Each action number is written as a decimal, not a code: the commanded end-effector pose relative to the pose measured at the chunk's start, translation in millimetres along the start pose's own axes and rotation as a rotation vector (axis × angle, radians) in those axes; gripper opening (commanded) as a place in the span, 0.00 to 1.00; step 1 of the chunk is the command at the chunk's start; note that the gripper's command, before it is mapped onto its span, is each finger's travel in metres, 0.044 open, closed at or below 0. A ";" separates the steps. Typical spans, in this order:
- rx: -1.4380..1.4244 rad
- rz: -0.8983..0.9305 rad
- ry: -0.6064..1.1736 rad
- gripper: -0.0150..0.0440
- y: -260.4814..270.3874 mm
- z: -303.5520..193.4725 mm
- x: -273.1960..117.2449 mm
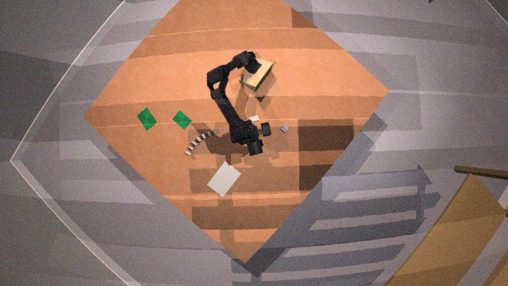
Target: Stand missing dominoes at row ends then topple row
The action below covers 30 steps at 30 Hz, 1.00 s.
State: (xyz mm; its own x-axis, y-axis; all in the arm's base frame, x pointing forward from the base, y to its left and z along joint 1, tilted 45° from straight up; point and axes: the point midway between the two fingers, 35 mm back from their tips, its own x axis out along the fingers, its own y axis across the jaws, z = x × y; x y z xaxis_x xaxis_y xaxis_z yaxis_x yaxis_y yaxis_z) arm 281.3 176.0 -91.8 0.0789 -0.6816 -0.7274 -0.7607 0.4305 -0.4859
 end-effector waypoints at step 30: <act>1.566 -0.012 0.020 1.00 -20.7 -9.8 3.5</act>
State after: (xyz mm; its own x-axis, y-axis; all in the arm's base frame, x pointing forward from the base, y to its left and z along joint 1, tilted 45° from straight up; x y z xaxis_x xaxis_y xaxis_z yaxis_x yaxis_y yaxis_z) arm 291.2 160.8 -80.3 0.0615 -0.6856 -0.7254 0.6209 0.5953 -0.5100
